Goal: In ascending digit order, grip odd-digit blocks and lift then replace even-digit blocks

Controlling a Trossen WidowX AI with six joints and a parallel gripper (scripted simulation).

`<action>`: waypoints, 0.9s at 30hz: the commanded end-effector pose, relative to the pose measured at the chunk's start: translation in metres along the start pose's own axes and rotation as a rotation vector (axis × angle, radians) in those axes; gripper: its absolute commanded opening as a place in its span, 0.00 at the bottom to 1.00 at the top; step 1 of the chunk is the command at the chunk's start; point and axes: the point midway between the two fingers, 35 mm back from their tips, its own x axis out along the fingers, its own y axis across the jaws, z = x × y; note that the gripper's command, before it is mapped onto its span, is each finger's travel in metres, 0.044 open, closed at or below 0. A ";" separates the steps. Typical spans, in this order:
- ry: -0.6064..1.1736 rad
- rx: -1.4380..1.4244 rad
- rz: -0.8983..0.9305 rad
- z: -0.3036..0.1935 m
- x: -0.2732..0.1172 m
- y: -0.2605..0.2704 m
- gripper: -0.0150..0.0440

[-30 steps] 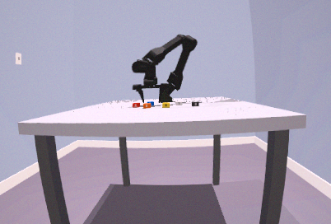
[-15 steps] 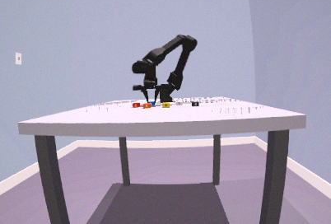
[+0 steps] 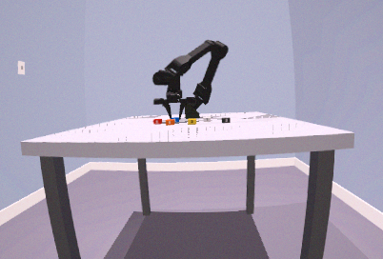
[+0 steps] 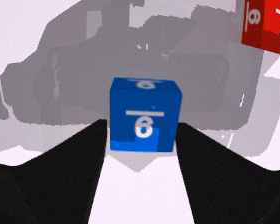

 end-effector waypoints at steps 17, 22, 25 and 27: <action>-0.003 0.003 0.001 0.000 -0.036 0.000 0.93; -0.017 -0.008 -0.017 0.031 -0.063 0.062 0.93; -0.022 -0.014 -0.018 0.040 -0.076 0.104 0.93; -0.022 -0.013 -0.015 0.043 -0.085 0.135 0.93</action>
